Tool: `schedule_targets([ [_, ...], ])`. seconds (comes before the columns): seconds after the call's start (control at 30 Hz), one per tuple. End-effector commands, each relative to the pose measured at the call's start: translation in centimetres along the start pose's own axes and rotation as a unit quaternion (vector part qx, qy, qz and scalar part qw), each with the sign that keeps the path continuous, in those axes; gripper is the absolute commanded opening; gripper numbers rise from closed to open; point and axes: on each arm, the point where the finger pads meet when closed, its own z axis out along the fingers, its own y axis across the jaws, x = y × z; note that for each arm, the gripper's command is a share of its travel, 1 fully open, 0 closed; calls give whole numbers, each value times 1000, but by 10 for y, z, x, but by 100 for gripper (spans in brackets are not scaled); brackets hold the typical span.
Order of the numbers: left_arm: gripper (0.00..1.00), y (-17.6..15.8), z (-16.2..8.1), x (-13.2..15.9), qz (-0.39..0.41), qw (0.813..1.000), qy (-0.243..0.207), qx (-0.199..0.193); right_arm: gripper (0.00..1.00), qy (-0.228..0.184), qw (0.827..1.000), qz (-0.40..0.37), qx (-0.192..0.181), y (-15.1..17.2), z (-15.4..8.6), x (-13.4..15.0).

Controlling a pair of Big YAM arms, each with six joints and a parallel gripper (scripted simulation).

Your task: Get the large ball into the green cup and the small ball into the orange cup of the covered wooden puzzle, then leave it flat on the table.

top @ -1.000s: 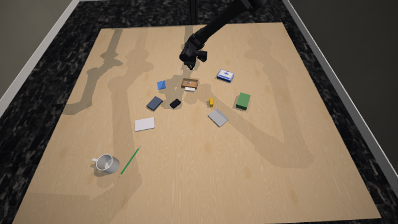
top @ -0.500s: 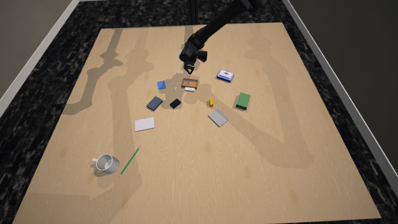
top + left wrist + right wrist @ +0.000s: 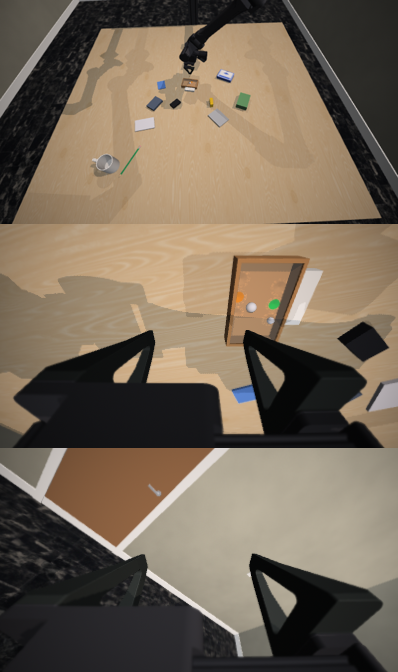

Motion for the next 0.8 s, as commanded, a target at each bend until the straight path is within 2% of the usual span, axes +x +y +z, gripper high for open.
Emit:
schedule_targets([
  [0.0,87,-3,-3,-4,-8,1000,-1,0,100,-23,1000,-7,10,-8,-3,-31],
  [0.4,87,-4,-3,-4,-8,1000,-1,-1,100,-23,1000,-7,10,-8,-3,-31],
  [0.67,87,-52,-1,-13,-7,1000,-4,3,100,-23,1000,-7,10,-8,-3,-31],
  [0.77,87,-60,-6,-5,-3,1000,1,6,100,-23,1000,-7,10,-8,-3,-31],
])
